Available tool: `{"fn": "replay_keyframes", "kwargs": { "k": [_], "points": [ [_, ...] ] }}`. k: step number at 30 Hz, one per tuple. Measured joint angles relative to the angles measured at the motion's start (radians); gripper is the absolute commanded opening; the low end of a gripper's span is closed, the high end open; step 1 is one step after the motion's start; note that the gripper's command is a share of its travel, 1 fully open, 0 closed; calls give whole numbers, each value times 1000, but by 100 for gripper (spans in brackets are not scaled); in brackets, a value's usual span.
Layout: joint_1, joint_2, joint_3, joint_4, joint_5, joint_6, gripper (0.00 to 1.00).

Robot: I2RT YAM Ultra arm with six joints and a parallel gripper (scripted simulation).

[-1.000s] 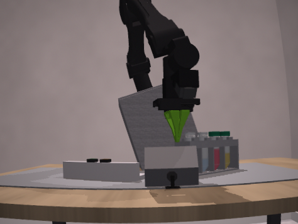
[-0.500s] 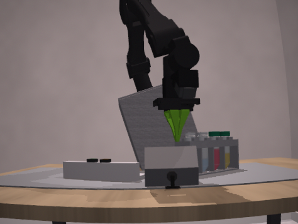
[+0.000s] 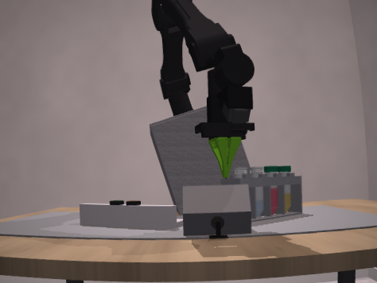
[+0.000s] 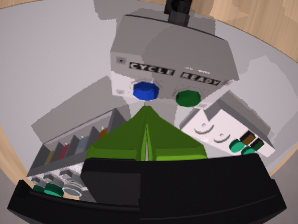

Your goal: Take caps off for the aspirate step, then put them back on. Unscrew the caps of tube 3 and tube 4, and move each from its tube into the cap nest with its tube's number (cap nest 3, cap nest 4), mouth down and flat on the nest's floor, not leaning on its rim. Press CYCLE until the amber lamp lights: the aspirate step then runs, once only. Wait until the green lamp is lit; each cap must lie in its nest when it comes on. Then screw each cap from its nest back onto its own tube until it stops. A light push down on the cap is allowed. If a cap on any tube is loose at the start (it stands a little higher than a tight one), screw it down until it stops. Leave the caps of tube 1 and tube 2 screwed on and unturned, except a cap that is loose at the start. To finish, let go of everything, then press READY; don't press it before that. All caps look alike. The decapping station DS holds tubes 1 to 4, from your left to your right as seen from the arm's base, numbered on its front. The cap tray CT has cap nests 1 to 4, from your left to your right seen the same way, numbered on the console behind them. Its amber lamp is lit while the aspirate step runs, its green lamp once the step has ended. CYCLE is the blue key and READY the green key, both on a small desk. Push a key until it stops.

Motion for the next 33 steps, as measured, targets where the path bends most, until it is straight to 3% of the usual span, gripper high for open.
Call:
{"fn": "replay_keyframes", "kwargs": {
  "k": [9, 33],
  "points": [
    [-3, 40, 8, 26, 0, -7, 0],
    [-5, 38, 9, 44, 0, -13, 0]
  ]
}}
